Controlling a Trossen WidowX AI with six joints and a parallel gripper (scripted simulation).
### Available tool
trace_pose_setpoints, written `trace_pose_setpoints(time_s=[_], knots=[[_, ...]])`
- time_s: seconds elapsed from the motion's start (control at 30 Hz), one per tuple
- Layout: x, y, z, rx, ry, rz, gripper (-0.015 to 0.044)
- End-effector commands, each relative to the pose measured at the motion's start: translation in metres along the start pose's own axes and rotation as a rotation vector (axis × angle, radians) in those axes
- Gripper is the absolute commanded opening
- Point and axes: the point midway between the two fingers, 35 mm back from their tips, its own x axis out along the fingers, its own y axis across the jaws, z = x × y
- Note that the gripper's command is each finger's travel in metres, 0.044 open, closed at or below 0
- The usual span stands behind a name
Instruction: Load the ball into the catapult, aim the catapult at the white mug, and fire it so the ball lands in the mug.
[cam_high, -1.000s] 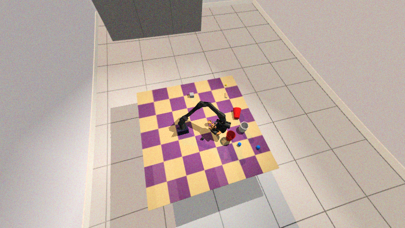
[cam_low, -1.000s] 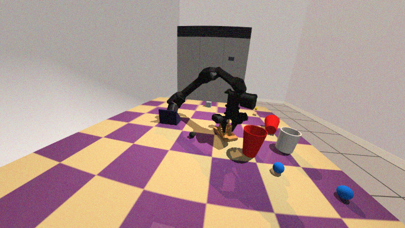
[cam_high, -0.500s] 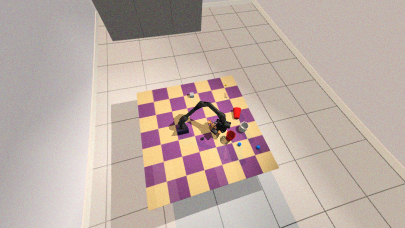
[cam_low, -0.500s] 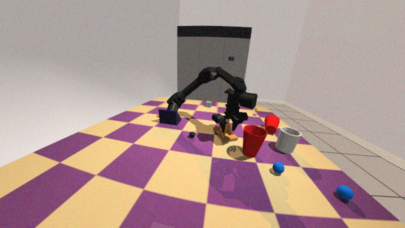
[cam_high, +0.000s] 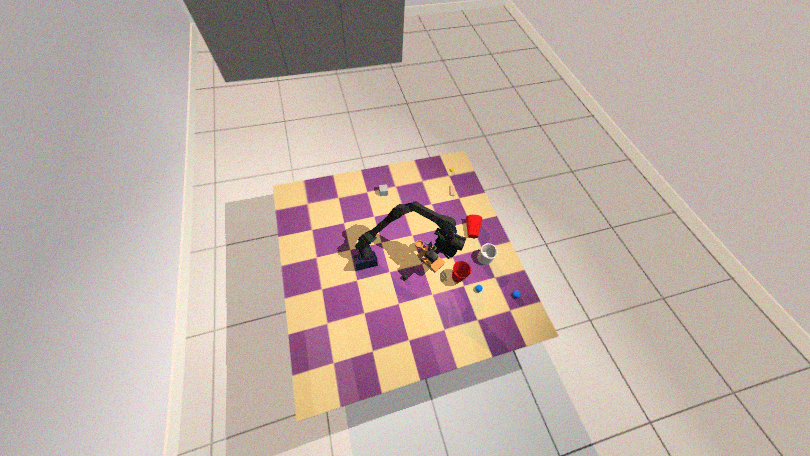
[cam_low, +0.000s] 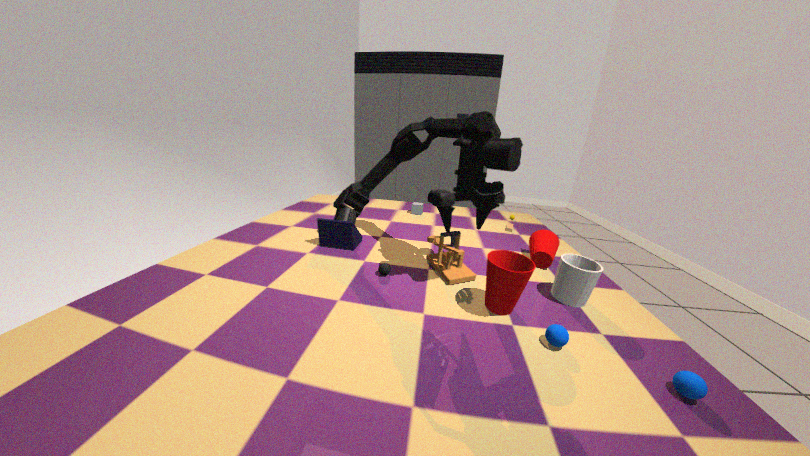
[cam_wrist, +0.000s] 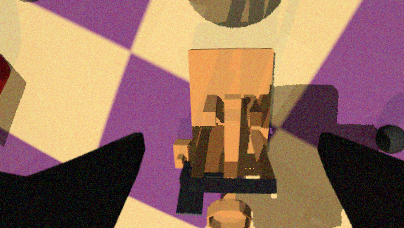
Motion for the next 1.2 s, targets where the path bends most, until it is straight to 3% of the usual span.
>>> trace_pose_setpoints(time_s=[0.0, 0.13, 0.3, 1.17], knots=[[0.008, 0.002, -0.002, -0.003, 0.014, -0.011, 0.0440], [0.002, -0.002, -0.005, -0.002, 0.025, -0.011, 0.0440], [0.045, -0.002, -0.006, -0.003, 0.026, -0.010, 0.0440], [0.081, -0.001, -0.007, -0.003, 0.026, -0.009, 0.0440]])
